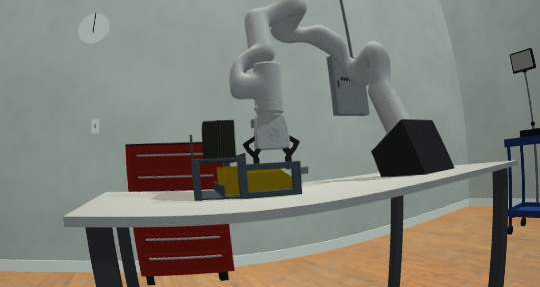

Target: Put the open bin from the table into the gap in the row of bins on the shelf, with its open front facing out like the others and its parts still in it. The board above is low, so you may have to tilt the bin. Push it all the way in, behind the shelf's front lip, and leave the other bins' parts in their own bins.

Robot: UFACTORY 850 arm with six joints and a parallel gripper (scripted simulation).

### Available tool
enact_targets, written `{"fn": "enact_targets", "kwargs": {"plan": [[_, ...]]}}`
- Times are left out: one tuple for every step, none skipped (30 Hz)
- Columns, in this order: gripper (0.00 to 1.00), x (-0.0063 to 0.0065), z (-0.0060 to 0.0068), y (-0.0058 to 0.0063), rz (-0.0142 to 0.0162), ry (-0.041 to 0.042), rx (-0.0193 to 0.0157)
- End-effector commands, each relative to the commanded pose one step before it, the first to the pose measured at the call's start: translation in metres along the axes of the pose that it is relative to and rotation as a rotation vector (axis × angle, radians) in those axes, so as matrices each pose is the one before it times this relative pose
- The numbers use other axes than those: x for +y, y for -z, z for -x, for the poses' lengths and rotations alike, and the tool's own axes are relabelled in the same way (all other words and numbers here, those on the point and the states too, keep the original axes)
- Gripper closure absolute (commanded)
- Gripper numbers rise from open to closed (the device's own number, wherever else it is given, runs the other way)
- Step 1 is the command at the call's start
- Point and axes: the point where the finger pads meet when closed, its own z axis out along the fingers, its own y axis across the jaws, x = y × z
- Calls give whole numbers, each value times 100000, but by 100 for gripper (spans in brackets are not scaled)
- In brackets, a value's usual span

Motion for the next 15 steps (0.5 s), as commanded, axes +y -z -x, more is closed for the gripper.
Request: {"fn": "enact_targets", "kwargs": {"plan": [[0,-28,-26,1409,131,31,38],[0,0,0,0,0,0,0],[0,0,0,0,0,0,0],[0,0,0,0,0,0,0],[0,0,0,0,0,0,0],[0,0,0,0,0,0,0],[0,0,0,0,0,0,0],[0,0,0,0,0,0,0],[0,0,0,0,0,0,0],[0,0,0,0,0,0,0],[0,14,-1,1056,17,10,7],[0,-5,1,1100,-5,-3,-3],[0,-5,1,1100,-5,-3,-3],[0,-5,1,1100,-5,-3,-3],[0,-5,1,1100,-5,-3,-3]]}}
